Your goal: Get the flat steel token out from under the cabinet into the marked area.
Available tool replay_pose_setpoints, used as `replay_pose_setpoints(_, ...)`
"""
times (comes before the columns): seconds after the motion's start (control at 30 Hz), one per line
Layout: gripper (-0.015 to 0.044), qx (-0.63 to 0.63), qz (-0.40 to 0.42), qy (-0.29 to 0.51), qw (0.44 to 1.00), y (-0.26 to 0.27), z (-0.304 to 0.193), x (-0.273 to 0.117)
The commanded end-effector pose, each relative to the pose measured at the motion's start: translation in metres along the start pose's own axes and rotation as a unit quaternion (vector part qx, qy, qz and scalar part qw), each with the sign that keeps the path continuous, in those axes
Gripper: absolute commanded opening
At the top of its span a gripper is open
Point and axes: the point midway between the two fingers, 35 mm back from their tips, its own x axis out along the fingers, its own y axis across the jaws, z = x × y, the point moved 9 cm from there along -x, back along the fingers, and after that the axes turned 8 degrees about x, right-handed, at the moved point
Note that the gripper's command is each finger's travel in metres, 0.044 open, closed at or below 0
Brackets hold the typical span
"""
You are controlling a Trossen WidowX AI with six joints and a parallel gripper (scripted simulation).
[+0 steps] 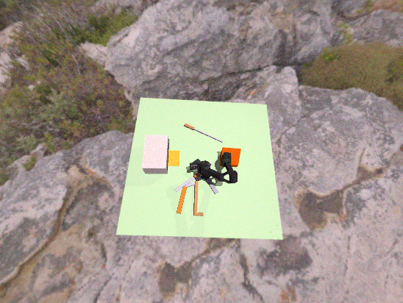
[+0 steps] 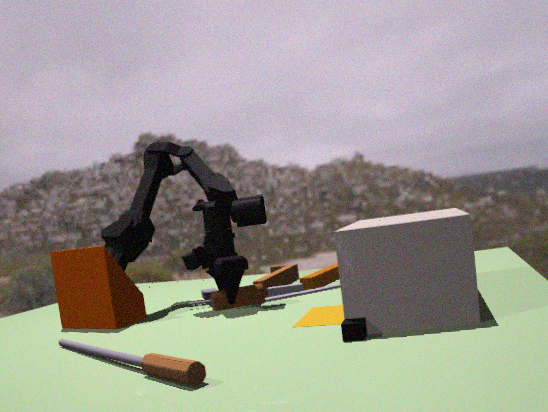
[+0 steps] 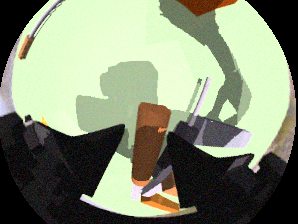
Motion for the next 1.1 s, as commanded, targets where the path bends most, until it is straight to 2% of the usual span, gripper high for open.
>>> replay_pose_setpoints(0.0,0.027,0.0,-0.005,0.001,1.0,0.0008,0.0002,0.0014)
replay_pose_setpoints(1.07,0.027,-0.002,-0.006,0.001,1.0,-0.0022,0.0013,0.0053)
